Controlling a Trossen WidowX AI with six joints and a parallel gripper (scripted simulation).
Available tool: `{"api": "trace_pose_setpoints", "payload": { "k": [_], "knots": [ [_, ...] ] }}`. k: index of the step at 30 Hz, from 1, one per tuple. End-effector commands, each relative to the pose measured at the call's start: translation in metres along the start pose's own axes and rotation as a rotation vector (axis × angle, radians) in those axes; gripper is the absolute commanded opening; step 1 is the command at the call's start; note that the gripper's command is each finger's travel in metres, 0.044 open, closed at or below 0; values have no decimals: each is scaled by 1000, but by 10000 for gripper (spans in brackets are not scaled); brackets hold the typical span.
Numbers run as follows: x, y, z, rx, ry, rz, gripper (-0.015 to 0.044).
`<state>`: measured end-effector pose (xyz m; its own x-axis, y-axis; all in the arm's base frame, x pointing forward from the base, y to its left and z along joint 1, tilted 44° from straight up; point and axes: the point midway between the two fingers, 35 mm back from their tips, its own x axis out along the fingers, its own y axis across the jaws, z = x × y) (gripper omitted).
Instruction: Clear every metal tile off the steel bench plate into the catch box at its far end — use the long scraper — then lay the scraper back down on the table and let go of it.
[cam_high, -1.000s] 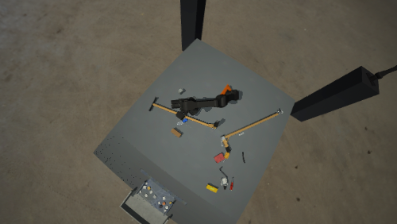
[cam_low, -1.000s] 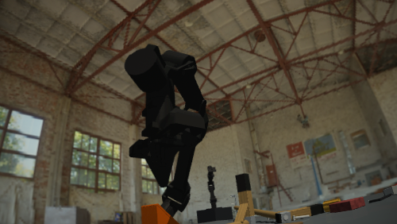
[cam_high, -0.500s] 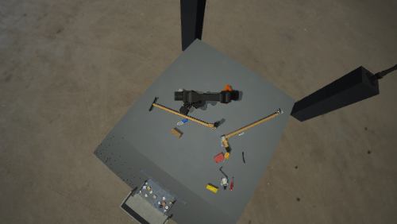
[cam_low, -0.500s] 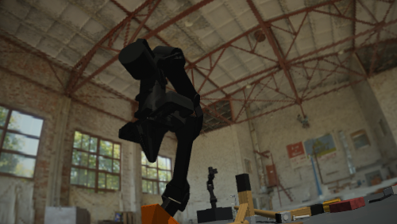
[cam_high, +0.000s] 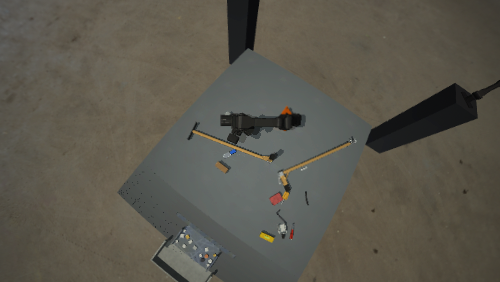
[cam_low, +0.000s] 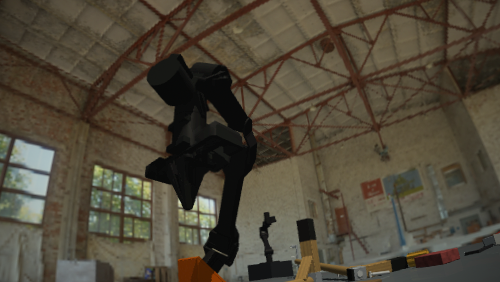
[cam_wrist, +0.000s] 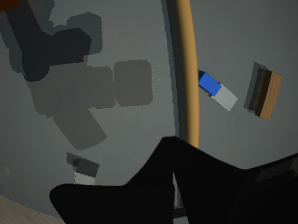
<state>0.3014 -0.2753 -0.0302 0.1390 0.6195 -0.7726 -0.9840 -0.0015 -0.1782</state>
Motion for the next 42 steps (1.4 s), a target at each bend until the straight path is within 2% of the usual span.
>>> {"api": "trace_pose_setpoints", "payload": {
  "k": [1, 42],
  "knots": [
    [8, -1, 0, -1, -6, -3, 0],
    [108, 0, 5, -44, -46, 13, 0]
  ]
}}
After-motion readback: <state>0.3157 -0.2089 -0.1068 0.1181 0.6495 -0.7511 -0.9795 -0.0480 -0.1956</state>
